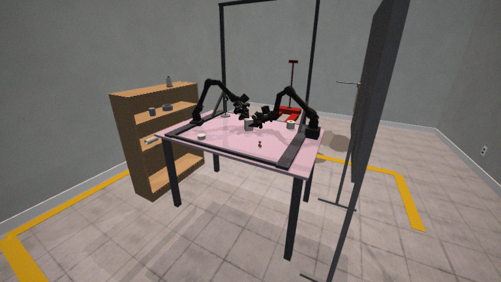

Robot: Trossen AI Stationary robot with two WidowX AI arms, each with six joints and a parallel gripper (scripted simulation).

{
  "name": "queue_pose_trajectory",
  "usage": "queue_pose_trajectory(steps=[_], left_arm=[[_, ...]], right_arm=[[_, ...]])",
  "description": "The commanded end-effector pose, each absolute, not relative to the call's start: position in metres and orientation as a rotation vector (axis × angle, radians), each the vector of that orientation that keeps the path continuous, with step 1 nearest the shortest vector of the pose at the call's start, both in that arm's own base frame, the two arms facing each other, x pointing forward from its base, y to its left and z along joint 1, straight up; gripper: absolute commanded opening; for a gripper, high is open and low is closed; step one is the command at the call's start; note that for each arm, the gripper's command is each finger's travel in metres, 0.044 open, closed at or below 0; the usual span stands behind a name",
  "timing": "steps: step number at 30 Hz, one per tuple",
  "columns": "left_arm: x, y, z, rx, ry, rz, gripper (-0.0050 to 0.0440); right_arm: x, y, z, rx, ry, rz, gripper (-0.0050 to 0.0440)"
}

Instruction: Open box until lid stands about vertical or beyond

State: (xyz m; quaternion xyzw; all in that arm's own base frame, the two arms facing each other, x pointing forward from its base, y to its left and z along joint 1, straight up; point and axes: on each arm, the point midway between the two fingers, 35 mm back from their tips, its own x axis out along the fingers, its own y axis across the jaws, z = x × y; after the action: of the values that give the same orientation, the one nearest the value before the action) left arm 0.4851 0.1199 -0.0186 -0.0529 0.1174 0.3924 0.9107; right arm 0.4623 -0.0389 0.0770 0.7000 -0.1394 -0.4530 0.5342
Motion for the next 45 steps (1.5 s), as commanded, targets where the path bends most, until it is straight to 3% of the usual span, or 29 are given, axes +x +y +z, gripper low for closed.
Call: queue_pose_trajectory(steps=[1, 45], left_arm=[[0.49, 0.119, -0.008, -0.116, 0.221, 0.802, 0.0239], [0.49, 0.119, -0.008, -0.116, 0.221, 0.802, 0.0239]], right_arm=[[0.462, -0.039, 0.087, 1.687, -0.35, -1.061, 0.005], [0.465, -0.039, 0.098, 1.689, -0.35, -1.057, 0.005]])
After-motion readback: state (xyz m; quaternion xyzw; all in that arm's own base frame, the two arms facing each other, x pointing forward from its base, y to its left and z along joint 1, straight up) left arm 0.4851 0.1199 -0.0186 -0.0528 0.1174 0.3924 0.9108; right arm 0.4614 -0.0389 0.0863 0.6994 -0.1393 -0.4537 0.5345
